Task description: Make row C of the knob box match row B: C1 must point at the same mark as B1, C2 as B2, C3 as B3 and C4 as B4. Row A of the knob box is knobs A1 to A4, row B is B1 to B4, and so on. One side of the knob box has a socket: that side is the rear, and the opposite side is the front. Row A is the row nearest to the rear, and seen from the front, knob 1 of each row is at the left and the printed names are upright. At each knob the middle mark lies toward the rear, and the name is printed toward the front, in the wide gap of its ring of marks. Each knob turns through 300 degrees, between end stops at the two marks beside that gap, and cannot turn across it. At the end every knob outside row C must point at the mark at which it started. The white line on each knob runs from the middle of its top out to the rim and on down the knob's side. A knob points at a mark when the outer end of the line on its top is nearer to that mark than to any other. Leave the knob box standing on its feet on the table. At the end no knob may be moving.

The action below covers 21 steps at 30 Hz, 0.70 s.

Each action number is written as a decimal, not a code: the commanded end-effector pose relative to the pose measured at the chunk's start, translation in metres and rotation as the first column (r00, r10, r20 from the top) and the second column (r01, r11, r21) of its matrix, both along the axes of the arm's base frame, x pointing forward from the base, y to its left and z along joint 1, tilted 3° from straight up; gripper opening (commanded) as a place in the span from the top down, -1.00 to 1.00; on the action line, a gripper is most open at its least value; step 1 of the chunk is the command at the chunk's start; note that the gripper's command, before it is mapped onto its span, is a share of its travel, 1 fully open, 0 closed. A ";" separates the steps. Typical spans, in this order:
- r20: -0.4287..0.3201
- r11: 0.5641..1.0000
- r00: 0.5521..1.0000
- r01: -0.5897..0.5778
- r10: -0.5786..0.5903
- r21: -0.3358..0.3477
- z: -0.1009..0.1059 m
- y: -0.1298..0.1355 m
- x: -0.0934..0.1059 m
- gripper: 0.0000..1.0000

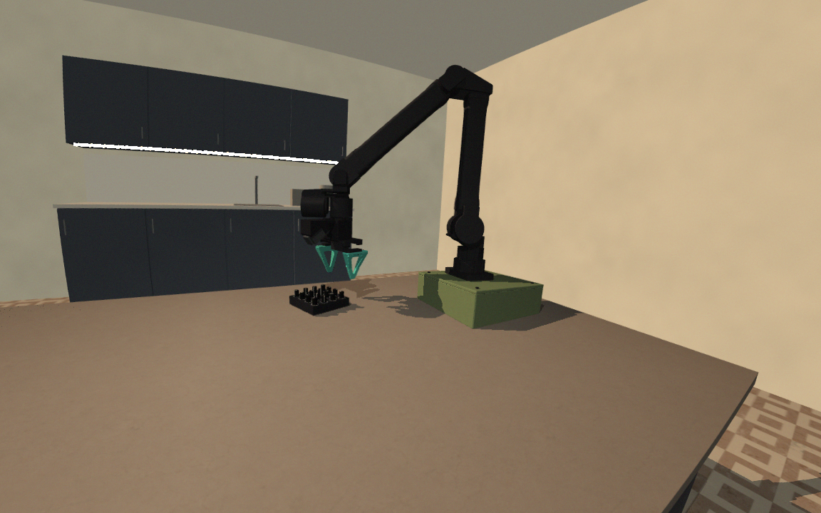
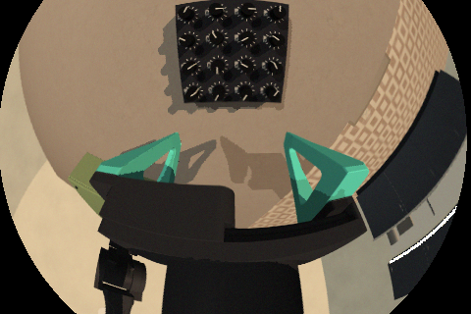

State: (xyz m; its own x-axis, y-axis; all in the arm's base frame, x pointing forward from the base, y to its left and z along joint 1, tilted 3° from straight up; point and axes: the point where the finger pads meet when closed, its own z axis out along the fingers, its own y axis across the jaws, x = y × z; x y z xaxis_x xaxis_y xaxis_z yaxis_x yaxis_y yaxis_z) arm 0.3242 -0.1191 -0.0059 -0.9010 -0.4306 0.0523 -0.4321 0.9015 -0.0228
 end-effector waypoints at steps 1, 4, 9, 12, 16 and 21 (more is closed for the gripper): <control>0.048 1.000 0.999 0.001 -0.001 -0.016 0.009 -0.008 0.012 -1.00; 0.048 1.000 0.999 0.001 -0.001 -0.016 0.009 -0.008 0.012 -1.00; 0.051 1.000 0.999 -0.004 0.005 -0.016 0.013 -0.002 0.032 -1.00; 0.040 1.000 0.999 -0.018 0.019 -0.009 0.018 0.013 0.049 -1.00; 0.041 0.999 0.999 -0.036 0.036 -0.008 0.024 0.033 0.073 -1.00; 0.041 0.999 0.998 -0.050 0.050 -0.007 0.029 0.050 0.092 0.62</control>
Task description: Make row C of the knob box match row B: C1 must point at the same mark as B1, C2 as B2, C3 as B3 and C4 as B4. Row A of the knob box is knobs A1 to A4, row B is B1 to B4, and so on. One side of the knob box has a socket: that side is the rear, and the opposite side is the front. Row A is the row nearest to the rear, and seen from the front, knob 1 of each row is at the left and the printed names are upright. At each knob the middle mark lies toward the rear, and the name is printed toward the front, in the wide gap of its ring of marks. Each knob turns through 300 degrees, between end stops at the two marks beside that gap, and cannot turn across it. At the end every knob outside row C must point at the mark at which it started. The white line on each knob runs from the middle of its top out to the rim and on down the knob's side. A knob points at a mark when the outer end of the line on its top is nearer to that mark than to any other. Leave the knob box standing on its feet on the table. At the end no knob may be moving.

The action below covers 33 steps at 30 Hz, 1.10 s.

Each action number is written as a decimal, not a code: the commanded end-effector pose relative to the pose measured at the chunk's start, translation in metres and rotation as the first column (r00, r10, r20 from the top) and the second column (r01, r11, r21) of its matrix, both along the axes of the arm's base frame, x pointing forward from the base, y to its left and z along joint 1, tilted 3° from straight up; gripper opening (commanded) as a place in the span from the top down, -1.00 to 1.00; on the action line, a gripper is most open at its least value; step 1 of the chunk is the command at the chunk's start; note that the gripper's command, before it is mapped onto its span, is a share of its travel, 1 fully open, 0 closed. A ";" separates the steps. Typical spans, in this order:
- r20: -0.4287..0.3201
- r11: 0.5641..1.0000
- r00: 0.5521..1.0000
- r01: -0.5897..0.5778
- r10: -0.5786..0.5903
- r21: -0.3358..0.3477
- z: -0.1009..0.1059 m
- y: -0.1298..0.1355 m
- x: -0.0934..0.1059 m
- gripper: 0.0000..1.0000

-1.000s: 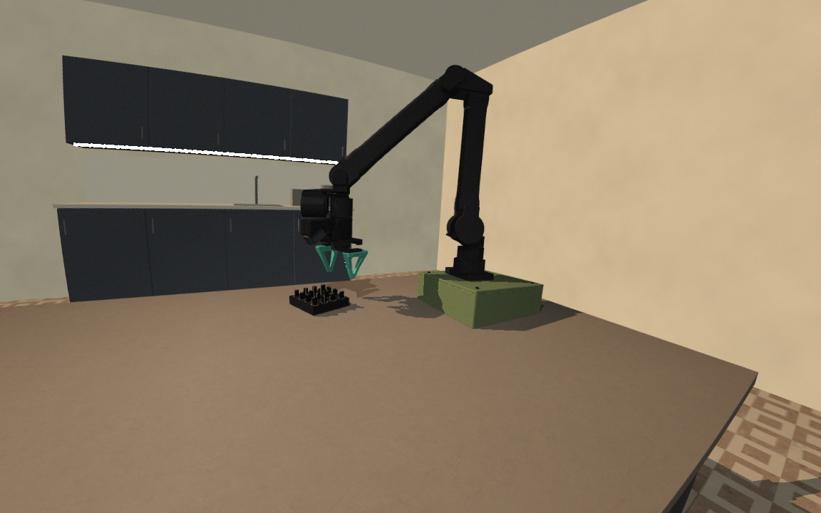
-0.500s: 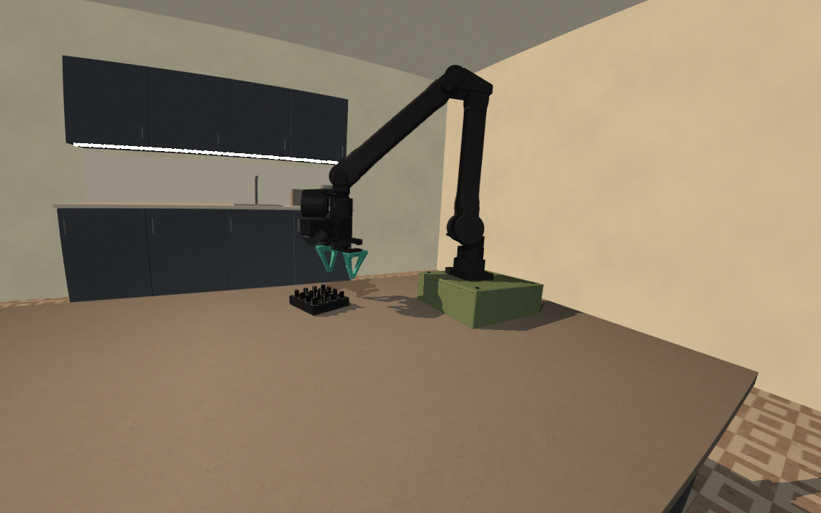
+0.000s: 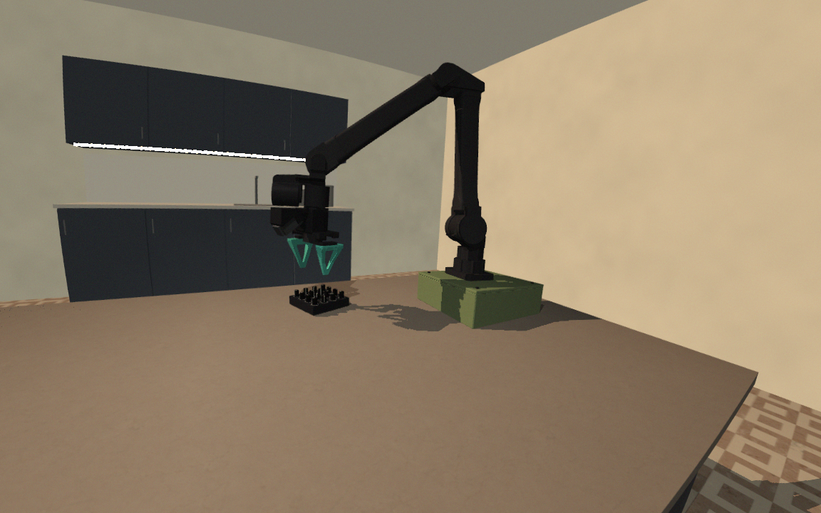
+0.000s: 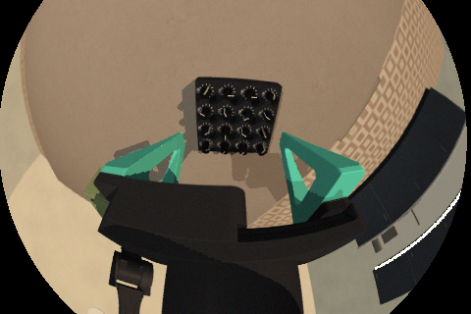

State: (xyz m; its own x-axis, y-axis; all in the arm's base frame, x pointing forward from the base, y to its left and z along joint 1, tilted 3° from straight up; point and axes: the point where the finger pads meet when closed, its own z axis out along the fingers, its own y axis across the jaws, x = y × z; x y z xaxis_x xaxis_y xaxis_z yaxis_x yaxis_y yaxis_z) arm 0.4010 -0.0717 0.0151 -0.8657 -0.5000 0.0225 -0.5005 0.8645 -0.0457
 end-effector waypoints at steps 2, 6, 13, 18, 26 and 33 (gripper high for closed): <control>-0.046 0.999 0.998 0.052 -0.052 0.007 -0.007 -0.003 -0.011 0.62; -0.009 0.999 0.999 0.052 -0.052 0.002 0.004 -0.006 0.007 0.62; 0.005 0.999 0.999 0.043 -0.043 0.000 0.010 -0.003 0.007 0.62; 0.005 0.999 0.999 0.042 -0.042 0.000 0.010 -0.003 0.007 0.62; 0.005 0.999 0.999 0.042 -0.042 0.000 0.010 -0.003 0.007 0.62; 0.005 0.999 0.999 0.042 -0.042 0.000 0.010 -0.003 0.007 0.62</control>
